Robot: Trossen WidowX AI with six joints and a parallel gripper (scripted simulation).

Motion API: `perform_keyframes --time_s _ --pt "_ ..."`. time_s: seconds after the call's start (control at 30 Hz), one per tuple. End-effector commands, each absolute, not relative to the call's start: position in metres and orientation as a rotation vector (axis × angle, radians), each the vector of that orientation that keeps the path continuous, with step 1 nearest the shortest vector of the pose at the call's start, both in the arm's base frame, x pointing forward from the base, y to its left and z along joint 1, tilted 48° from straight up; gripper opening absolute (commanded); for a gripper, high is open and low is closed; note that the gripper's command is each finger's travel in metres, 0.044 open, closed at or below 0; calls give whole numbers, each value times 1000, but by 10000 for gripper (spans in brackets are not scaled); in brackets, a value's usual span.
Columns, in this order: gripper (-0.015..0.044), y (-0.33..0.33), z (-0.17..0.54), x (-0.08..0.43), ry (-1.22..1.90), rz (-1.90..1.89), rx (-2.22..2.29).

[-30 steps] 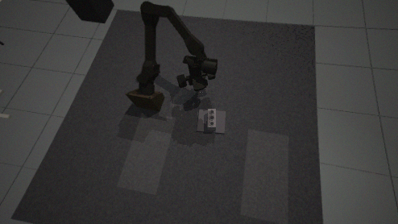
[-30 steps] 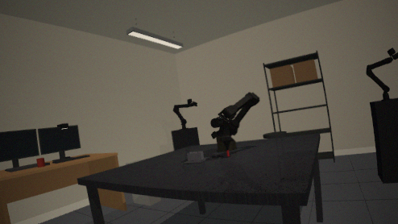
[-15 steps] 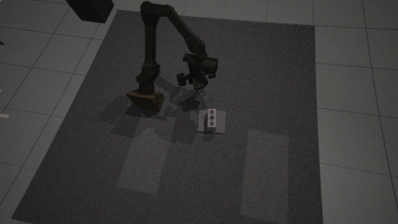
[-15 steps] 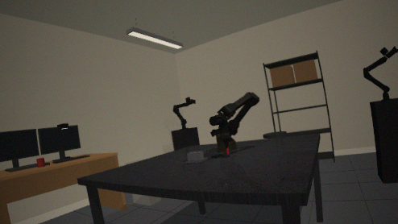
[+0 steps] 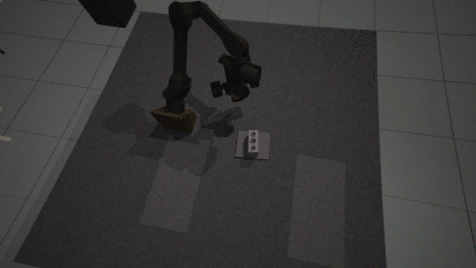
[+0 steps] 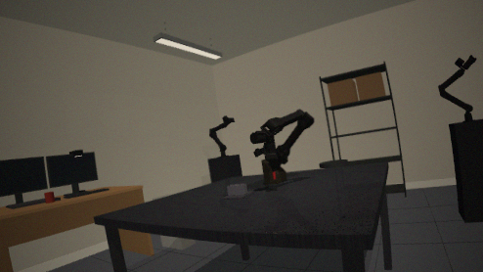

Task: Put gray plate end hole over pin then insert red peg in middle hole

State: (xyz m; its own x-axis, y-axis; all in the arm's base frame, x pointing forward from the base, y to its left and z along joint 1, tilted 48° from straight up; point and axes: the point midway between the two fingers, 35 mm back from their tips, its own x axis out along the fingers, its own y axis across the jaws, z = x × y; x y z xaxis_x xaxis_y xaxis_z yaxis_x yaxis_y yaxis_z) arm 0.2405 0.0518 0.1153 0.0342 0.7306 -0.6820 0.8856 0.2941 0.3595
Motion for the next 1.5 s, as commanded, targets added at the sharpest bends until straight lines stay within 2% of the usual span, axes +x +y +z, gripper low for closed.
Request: perform_keyframes --time_s 0.0,1.47 --pt "0 42 123 241 1732 -234 1465" --pt "0 -26 68 317 1725 -231 1466"
